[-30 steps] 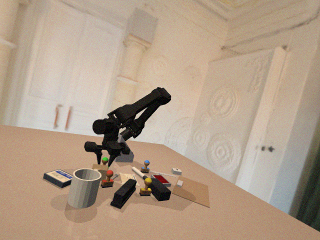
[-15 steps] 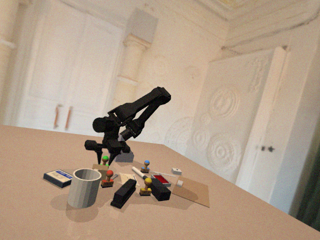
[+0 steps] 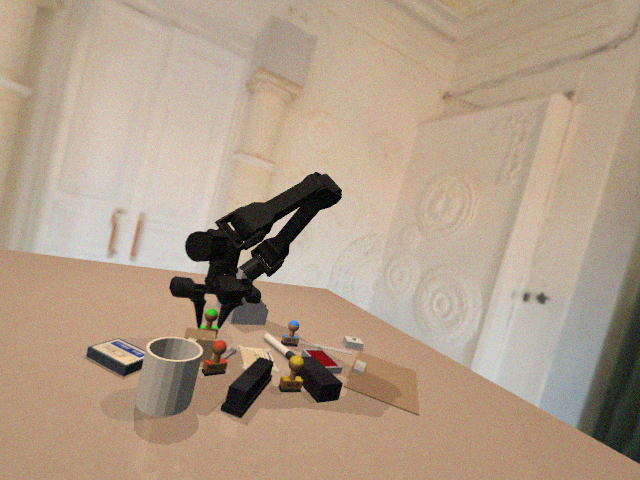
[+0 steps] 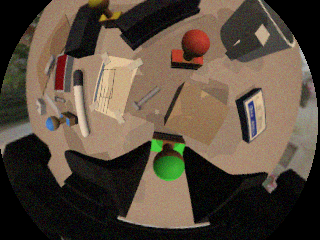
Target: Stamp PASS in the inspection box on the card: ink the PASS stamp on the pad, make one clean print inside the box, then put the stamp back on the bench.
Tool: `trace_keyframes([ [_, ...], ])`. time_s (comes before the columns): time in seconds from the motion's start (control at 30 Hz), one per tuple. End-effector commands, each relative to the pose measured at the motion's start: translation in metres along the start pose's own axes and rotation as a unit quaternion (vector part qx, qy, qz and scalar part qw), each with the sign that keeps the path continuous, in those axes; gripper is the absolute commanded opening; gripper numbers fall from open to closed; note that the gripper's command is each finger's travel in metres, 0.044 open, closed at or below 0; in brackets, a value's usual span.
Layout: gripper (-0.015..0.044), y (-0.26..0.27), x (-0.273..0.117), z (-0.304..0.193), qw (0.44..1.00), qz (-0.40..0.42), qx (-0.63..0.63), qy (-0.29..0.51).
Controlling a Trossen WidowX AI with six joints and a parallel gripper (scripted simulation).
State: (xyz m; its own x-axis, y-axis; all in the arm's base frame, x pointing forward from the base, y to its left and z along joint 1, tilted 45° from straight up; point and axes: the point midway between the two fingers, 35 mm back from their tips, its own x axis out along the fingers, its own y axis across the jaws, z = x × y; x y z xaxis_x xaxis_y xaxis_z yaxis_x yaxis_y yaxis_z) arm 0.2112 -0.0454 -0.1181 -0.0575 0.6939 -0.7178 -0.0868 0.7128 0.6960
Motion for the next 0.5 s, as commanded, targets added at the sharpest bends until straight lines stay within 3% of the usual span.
trace_keyframes([
  [0.0, 0.0, -0.0008, -0.0029, 0.0006, 1.0, -0.002, -0.003, 0.0],
  [0.47, 0.0, -0.0011, -0.0096, 0.0009, 1.0, -0.002, -0.002, 0.0],
])
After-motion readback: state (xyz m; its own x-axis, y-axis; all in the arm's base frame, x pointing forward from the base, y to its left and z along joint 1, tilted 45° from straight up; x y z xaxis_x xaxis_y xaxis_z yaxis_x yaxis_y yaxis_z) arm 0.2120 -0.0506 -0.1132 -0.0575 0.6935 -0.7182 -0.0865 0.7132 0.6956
